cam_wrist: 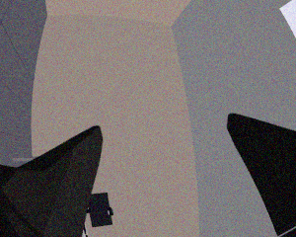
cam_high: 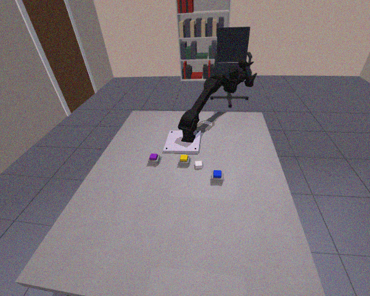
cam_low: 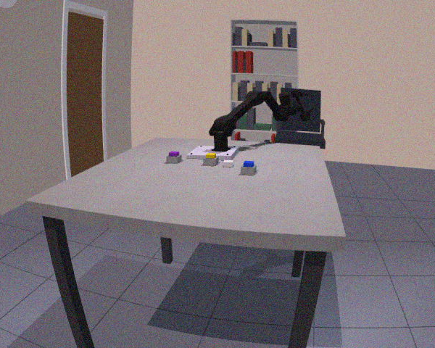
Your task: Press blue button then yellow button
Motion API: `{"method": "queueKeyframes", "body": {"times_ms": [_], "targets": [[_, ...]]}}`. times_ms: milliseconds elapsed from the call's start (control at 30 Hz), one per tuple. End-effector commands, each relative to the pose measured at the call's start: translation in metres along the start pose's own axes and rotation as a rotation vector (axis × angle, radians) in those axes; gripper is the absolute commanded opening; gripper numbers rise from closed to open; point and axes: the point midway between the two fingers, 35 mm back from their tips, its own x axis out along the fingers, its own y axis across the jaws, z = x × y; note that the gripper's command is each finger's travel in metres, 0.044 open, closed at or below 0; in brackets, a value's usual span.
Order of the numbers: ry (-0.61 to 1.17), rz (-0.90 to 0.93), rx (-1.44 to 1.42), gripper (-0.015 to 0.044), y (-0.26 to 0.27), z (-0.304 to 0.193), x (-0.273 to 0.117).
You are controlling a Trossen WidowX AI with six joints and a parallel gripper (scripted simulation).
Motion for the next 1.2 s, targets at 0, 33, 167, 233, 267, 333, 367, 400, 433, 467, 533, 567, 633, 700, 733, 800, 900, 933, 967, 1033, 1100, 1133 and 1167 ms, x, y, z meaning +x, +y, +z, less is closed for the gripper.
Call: {"method": "queueKeyframes", "body": {"times_ms": [0, 33, 167, 233, 267, 333, 367, 400, 433, 467, 533, 567, 633, 700, 733, 800, 900, 933, 967, 1033, 1100, 1133, 1167], "targets": [[0.004, 0.008, 0.005, 0.04, 0.002, -0.005, 0.002], [0.017, 0.03, 0.018, 0.04, 0.007, -0.019, 0.007], [0.077, 0.121, 0.081, 0.04, 0.027, -0.078, 0.024], [0.102, 0.154, 0.106, 0.04, 0.034, -0.101, 0.028], [0.118, 0.173, 0.122, 0.04, 0.039, -0.114, 0.03], [0.156, 0.215, 0.157, 0.04, 0.048, -0.145, 0.033], [0.176, 0.236, 0.177, 0.04, 0.052, -0.161, 0.034], [0.198, 0.257, 0.196, 0.04, 0.056, -0.177, 0.034], [0.22, 0.277, 0.216, 0.04, 0.061, -0.193, 0.034], [0.243, 0.297, 0.237, 0.04, 0.064, -0.208, 0.033], [0.29, 0.334, 0.278, 0.04, 0.072, -0.239, 0.03], [0.315, 0.351, 0.299, 0.04, 0.075, -0.254, 0.028], [0.365, 0.385, 0.342, 0.04, 0.082, -0.284, 0.022], [0.419, 0.416, 0.386, 0.04, 0.087, -0.314, 0.014], [0.446, 0.431, 0.409, 0.04, 0.09, -0.329, 0.01], [0.503, 0.458, 0.455, 0.04, 0.095, -0.358, -0.001], [0.595, 0.495, 0.527, 0.04, 0.101, -0.4, -0.02], [0.627, 0.506, 0.552, 0.04, 0.102, -0.414, -0.027], [0.66, 0.516, 0.577, 0.04, 0.104, -0.427, -0.035], [0.727, 0.535, 0.627, 0.04, 0.106, -0.454, -0.051], [0.795, 0.551, 0.677, 0.04, 0.107, -0.48, -0.069], [0.83, 0.557, 0.702, 0.04, 0.107, -0.492, -0.079], [0.866, 0.563, 0.728, 0.04, 0.107, -0.505, -0.088]]}}
